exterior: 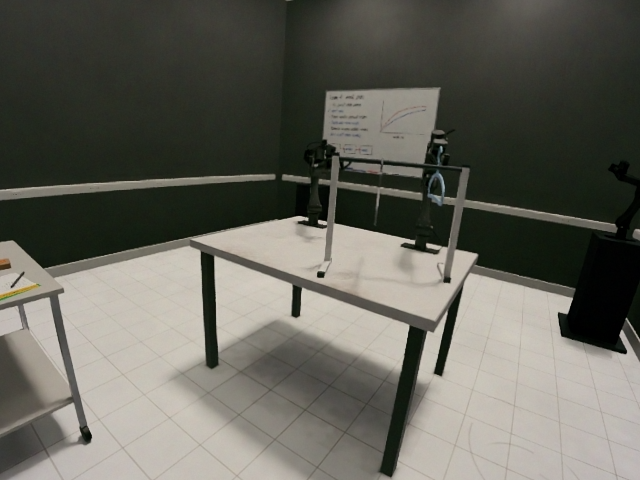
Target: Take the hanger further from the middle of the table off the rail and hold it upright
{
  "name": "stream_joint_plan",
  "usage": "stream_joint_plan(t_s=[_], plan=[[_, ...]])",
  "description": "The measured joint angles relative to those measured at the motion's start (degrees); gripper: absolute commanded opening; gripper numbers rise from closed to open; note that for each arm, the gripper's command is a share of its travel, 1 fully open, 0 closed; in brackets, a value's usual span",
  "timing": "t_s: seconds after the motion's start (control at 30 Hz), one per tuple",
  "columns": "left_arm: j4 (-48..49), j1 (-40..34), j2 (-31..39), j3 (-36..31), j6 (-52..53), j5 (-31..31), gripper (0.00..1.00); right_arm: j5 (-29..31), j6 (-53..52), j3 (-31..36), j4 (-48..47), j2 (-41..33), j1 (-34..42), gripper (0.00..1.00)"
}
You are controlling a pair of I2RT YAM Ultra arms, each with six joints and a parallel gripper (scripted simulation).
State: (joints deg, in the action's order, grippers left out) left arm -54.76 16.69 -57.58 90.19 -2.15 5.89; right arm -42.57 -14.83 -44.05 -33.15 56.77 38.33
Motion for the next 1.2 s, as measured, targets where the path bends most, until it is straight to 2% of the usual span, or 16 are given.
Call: stream_joint_plan(t_s=[0.23, 1.2], plan=[[-2.3, -1.9, 2.4, 0.0, -0.6, 1.7, 0.00, -0.1, 0.0, 0.0, 0.0, 0.0, 0.0, 1.00], [-2.6, -2.8, 2.4, -0.2, -1.2, 3.3, 0.00, -0.1, 0.0, 0.0, 0.0, 0.0, 0.0, 1.00]])
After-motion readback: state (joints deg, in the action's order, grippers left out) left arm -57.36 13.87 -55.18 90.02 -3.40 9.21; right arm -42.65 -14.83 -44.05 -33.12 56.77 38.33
